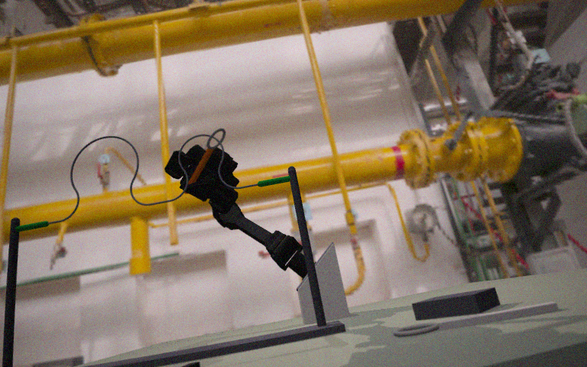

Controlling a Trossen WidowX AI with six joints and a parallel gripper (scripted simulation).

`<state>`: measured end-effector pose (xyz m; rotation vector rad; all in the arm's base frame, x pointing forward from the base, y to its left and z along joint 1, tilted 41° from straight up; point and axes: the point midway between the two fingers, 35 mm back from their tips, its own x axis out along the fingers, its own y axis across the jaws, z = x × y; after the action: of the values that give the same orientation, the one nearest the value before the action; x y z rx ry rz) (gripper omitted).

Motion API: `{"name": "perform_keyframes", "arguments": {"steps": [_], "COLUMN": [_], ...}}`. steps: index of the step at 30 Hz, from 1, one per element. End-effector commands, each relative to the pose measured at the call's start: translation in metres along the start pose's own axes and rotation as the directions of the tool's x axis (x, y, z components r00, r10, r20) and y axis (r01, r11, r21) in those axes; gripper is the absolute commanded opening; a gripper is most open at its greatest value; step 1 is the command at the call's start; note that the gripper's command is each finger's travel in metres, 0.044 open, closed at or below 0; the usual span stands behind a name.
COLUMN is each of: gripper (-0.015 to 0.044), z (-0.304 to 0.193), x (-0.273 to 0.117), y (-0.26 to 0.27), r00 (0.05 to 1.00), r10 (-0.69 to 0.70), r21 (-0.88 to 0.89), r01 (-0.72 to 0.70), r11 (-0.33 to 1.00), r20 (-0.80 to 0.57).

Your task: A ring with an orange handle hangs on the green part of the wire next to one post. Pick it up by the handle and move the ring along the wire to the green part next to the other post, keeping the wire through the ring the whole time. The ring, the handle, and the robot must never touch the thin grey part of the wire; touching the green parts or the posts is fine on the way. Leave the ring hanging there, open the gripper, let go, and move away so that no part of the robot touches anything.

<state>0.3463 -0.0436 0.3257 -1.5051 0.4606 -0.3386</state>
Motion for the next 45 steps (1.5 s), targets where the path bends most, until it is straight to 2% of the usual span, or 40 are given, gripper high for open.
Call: {"name": "perform_keyframes", "arguments": {"steps": [1,19,45], "gripper": [-0.0150,-0.0150,-0.0150], "z": [0.000,0.006,0.021], "x": [-0.001,-0.007,-0.017], "y": [-0.004,-0.025,-0.044], "r00": [0.999,0.975,0.897], "r10": [-0.040,-0.224,-0.432], "r21": [-0.078,-0.400,-0.738], "r01": [0.039,0.204,0.351], "r11": [0.996,0.894,0.577], "r20": [-0.011,-0.005,0.090]}}
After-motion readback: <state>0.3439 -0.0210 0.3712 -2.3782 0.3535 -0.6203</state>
